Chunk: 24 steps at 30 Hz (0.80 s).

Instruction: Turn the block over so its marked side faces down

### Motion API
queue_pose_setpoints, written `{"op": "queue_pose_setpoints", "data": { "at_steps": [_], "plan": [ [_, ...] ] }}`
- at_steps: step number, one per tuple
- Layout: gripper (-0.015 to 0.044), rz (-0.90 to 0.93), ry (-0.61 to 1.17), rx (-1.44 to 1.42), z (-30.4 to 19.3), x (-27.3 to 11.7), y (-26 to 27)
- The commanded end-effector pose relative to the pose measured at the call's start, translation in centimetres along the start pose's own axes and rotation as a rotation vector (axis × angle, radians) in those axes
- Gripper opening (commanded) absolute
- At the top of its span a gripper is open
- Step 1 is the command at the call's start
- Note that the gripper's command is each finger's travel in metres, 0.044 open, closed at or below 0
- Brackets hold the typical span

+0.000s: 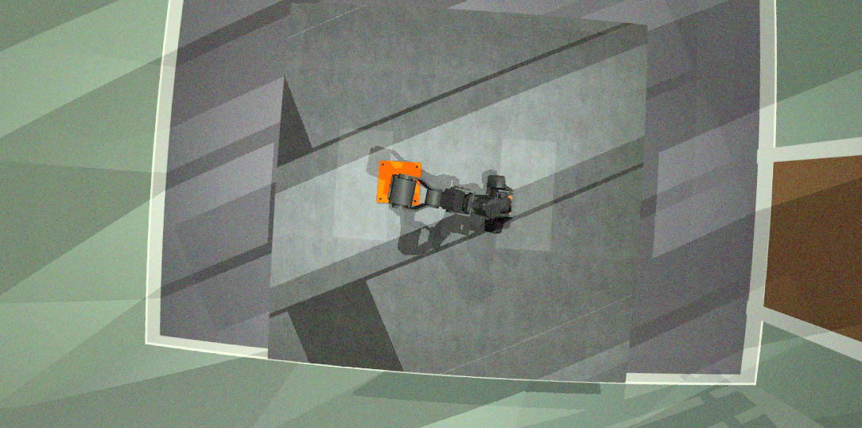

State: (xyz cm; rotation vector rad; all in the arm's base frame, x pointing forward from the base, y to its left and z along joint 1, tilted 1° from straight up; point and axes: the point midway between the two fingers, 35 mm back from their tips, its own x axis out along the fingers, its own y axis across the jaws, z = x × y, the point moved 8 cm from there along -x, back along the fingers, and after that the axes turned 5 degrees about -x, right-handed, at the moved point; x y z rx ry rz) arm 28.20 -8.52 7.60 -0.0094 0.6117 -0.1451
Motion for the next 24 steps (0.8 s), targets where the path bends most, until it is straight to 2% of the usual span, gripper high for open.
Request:
{"op": "queue_pose_setpoints", "data": {
  "at_steps": [1,4,9,24],
  "plan": [
    [0.0440,0.009,0.182,-0.010,4.3,-1.8,-0.4],
    [0.0440,0.015,0.299,-0.009,6.1,-3.9,-0.4],
    [0.0440,0.019,0.389,-0.011,7.4,-6.1,-0.3],
    [0.0440,0.024,0.417,-0.009,7.8,-6.1,-0.3]
  ]
}}
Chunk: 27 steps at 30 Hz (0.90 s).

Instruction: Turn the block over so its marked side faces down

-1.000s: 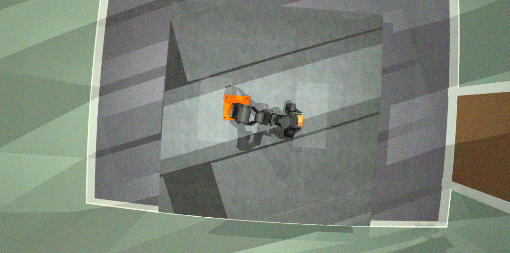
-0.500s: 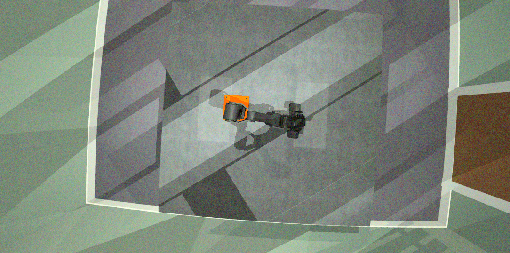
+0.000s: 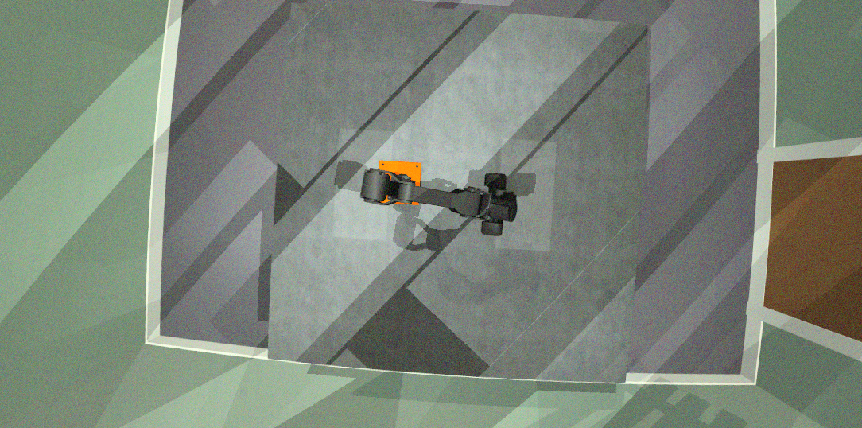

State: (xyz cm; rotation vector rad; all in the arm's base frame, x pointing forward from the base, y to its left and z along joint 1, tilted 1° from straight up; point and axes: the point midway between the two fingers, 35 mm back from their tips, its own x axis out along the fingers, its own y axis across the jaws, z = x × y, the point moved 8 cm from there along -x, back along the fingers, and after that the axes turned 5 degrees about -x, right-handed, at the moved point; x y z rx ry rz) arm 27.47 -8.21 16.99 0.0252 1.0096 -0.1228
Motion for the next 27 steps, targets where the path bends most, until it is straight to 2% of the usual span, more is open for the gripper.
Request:
{"op": "queue_pose_setpoints", "data": {
  "at_steps": [1,16,22,27],
  "plan": [
    [0.0440,0.002,0.044,-0.005,1.0,-0.3,-0.1],
    [0.0440,0.040,0.525,-0.004,8.5,0.5,-0.8],
    [0.0440,0.040,0.547,-0.004,8.7,0.7,-0.8],
    [0.0440,0.040,0.547,-0.004,6.9,3.6,-0.7]
  ]
}}
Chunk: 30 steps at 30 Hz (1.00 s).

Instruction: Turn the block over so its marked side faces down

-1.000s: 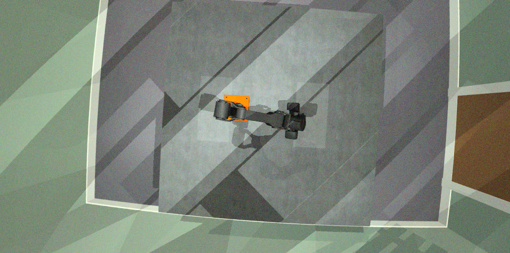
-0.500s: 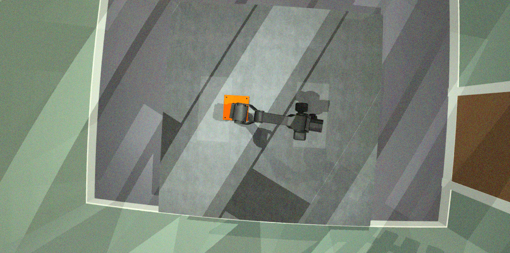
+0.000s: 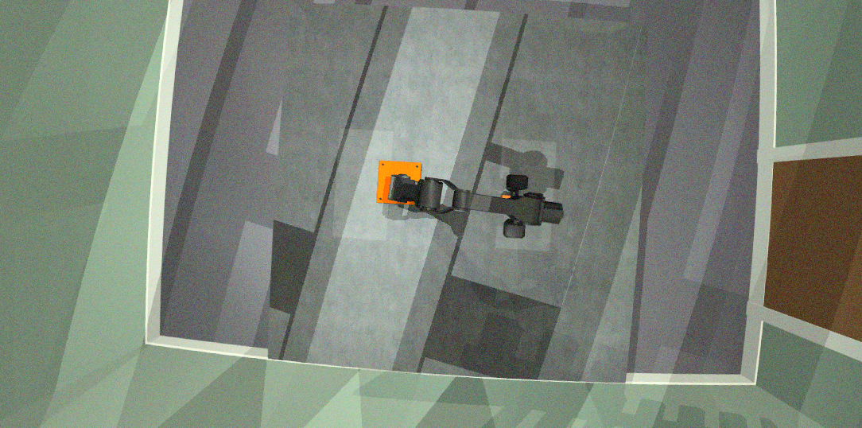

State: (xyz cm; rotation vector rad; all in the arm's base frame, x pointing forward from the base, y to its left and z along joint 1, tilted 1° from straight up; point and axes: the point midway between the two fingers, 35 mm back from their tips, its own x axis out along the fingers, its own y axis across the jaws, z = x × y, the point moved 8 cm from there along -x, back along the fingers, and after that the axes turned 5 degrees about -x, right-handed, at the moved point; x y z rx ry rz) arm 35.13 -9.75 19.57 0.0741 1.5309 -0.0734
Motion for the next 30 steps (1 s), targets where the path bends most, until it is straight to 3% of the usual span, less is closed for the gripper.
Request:
{"op": "queue_pose_setpoints", "data": {
  "at_steps": [1,30],
  "plan": [
    [0.0440,-0.001,0.024,0.005,-0.1,1.9,0.0],
    [0.0440,-0.001,0.024,0.005,-0.2,6.5,0.0]
  ]
}}
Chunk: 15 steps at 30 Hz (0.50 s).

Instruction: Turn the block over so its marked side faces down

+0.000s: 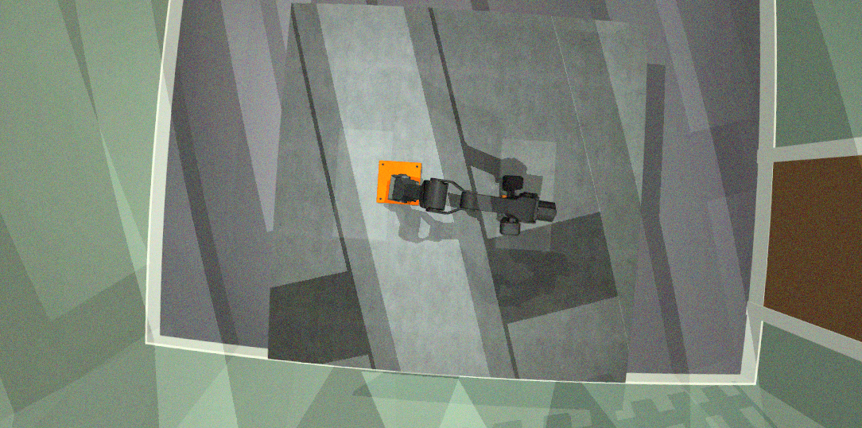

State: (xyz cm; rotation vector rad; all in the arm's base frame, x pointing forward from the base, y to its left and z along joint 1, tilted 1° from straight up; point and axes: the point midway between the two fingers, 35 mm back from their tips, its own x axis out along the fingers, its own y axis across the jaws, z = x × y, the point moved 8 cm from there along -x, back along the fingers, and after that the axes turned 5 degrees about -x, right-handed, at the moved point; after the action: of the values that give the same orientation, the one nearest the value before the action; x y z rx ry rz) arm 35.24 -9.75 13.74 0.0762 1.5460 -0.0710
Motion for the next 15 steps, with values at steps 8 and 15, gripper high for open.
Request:
{"op": "queue_pose_setpoints", "data": {
  "at_steps": [8,15],
  "plan": [
    [0.0282,-0.003,0.009,0.005,-0.09,0.81,-0.02],
    [0.0236,-0.003,0.009,0.005,-0.09,0.81,-0.02]
  ]
}}
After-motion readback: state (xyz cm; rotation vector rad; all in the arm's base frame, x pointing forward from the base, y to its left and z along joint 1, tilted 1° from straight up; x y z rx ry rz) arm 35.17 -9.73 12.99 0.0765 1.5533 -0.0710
